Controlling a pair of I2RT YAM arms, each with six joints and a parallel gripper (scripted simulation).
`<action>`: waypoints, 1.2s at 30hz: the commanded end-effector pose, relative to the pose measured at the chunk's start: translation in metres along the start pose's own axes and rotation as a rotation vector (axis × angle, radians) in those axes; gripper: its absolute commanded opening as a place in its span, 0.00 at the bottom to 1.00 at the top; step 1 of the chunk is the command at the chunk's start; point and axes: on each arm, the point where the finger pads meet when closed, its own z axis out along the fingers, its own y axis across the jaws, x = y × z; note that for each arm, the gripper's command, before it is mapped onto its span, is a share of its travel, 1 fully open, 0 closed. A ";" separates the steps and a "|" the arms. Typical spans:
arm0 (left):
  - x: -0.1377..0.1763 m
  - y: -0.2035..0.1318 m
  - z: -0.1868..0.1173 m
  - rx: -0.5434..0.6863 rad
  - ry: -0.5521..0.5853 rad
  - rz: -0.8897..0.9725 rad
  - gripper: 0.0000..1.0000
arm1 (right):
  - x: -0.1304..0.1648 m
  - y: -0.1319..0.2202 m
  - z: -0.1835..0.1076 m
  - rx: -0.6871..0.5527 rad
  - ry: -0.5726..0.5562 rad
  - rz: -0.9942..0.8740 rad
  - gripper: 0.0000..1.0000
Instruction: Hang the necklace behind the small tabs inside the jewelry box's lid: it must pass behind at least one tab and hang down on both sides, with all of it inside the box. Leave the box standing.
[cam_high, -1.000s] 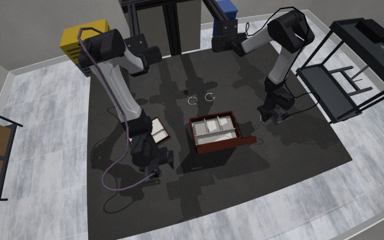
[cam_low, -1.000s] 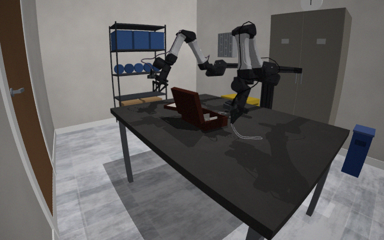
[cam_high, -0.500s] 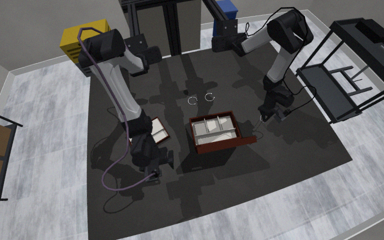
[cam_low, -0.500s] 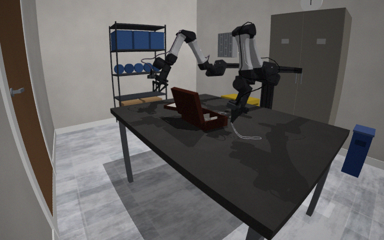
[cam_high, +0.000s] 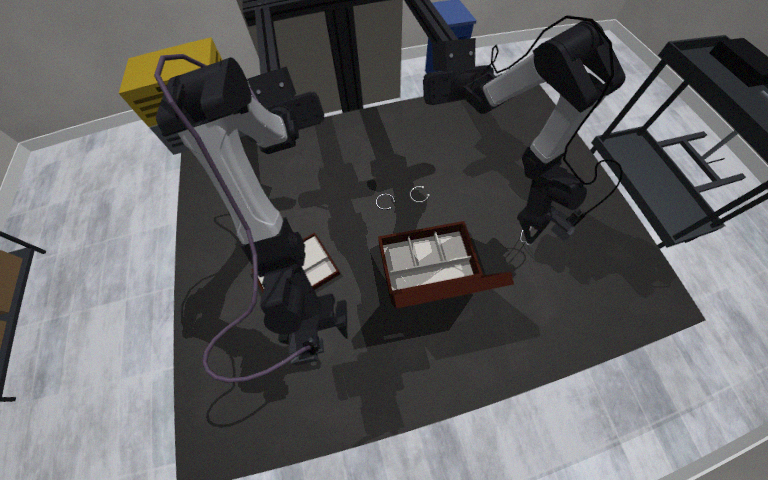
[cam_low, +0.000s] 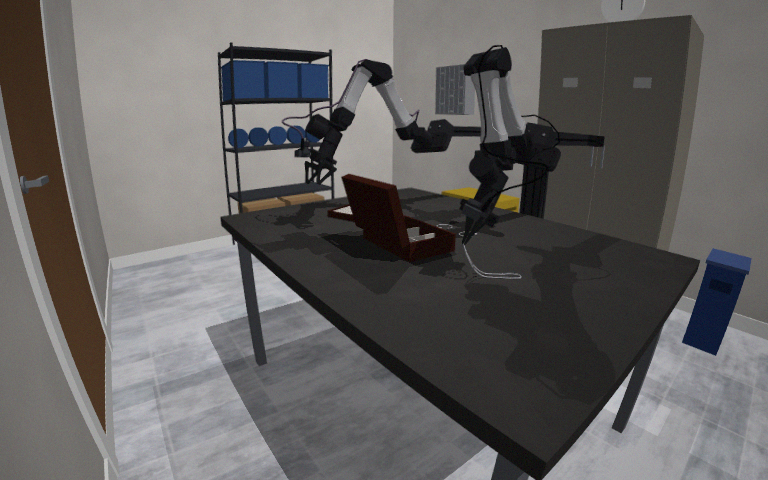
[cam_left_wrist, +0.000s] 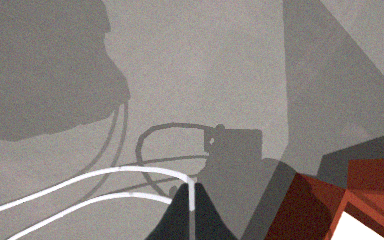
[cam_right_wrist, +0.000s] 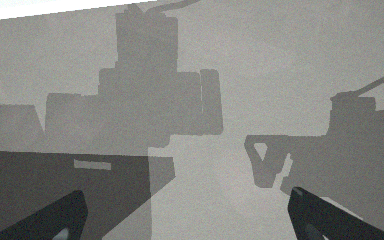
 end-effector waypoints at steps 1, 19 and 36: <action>-0.017 -0.009 -0.006 0.045 -0.068 -0.042 0.03 | -0.033 0.001 -0.020 0.000 -0.077 0.006 1.00; -0.009 -0.002 -0.007 0.093 -0.088 -0.273 0.03 | -0.033 0.001 -0.020 0.000 -0.077 0.006 1.00; -0.016 -0.004 -0.016 0.170 -0.136 -0.470 0.03 | -0.033 0.001 -0.020 0.000 -0.077 0.006 1.00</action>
